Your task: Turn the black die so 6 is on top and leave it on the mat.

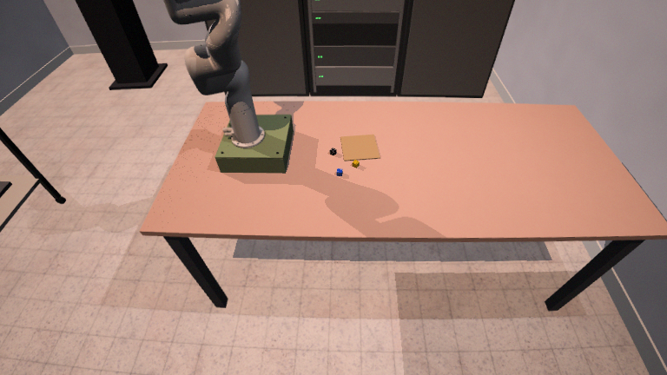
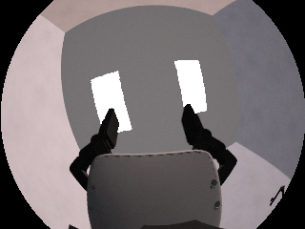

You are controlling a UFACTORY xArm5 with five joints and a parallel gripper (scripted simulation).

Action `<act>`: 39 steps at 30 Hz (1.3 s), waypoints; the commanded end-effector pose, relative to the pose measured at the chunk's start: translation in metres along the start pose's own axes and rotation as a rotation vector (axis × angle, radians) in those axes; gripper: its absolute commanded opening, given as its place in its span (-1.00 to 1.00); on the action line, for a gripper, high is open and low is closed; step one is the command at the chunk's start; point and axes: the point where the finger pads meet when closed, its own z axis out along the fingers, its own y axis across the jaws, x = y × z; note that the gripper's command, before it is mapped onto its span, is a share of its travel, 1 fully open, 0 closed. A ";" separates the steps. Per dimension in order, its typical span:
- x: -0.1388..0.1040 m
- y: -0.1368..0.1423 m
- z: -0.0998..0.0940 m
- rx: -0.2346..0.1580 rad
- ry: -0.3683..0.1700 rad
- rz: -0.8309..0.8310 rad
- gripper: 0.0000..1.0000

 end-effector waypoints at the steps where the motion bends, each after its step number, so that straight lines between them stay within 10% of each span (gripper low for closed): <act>1: 0.069 -0.001 0.019 0.068 0.134 -0.003 1.00; 3: 0.069 -0.001 0.019 0.068 0.134 -0.003 1.00; 5: 0.120 -0.009 0.029 0.111 0.228 -0.003 1.00; 10: 0.120 -0.009 0.029 0.111 0.228 -0.003 1.00; 11: 0.174 -0.025 0.034 0.167 0.322 -0.001 1.00; 15: 0.174 -0.025 0.034 0.167 0.322 -0.001 1.00; 16: 0.213 -0.041 0.034 0.227 0.404 0.005 1.00; 20: 0.227 -0.047 0.033 0.236 0.416 0.006 1.00; 22: 0.271 -0.071 0.026 0.317 0.506 0.017 1.00; 27: 0.280 -0.076 0.026 0.317 0.506 0.017 1.00; 28: 0.325 -0.108 0.011 0.411 0.591 0.032 1.00; 32: 0.330 -0.111 0.010 0.411 0.591 0.032 1.00; 34: 0.366 -0.143 -0.009 0.512 0.666 0.050 1.00; 38: 0.376 -0.150 -0.013 0.516 0.669 0.051 1.00; 39: 0.403 -0.180 -0.035 0.614 0.729 0.070 1.00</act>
